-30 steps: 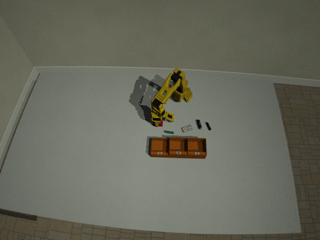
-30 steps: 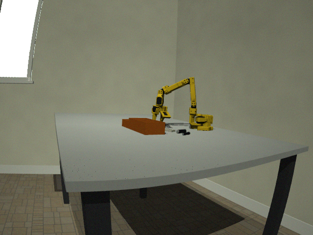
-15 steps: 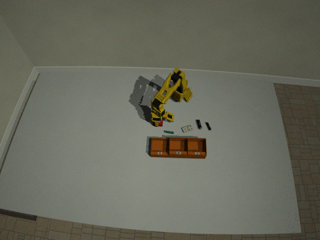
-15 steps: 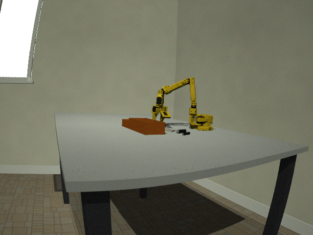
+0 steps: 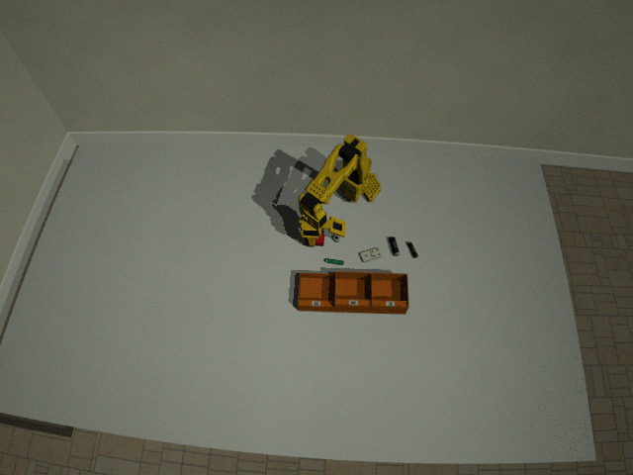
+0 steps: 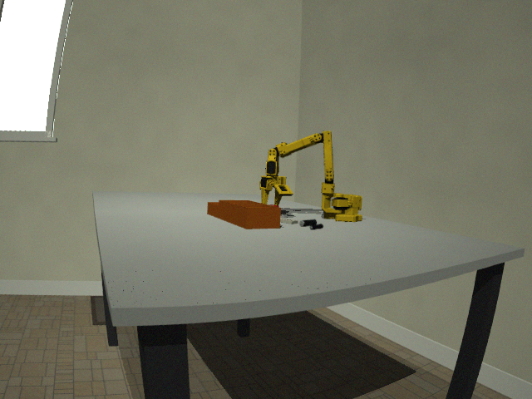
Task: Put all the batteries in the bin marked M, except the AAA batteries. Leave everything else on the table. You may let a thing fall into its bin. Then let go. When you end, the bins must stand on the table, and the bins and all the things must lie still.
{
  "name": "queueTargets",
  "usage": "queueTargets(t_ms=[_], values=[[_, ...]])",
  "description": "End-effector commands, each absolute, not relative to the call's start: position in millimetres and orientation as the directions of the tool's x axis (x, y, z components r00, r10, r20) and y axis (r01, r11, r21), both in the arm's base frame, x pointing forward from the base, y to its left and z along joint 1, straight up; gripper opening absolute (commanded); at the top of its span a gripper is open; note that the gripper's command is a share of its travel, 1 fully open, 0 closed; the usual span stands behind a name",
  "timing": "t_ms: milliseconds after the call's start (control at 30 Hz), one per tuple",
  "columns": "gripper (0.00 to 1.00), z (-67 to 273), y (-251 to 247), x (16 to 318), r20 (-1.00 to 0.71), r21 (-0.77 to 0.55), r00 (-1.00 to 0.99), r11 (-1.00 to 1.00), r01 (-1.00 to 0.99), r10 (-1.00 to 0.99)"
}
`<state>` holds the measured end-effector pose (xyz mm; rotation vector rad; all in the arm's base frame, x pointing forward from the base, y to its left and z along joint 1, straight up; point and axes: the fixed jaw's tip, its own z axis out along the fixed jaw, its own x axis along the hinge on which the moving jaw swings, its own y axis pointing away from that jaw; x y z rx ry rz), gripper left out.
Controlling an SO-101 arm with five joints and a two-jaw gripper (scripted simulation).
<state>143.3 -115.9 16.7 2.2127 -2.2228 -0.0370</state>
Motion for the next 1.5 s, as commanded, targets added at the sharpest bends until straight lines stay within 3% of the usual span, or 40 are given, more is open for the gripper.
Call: queueTargets(t_ms=[0,533,700,1000,1267,1467], values=[[0.00,47,-124,151,0.034,-0.045,-0.009,0.008,-0.999,-0.999],[0.00,64,-122,152,0.039,-0.049,0.018,-0.020,-0.999,-0.999],[0.00,71,-117,164,0.065,-0.070,0.151,-0.155,-0.985,-0.986],[0.00,104,-80,214,0.205,-0.114,0.650,-0.678,-0.726,-0.731],[0.00,105,-76,219,0.225,-0.115,0.685,-0.717,-0.687,-0.693],[0.00,105,-58,255,0.376,-0.095,0.827,-0.905,-0.414,-0.418]])
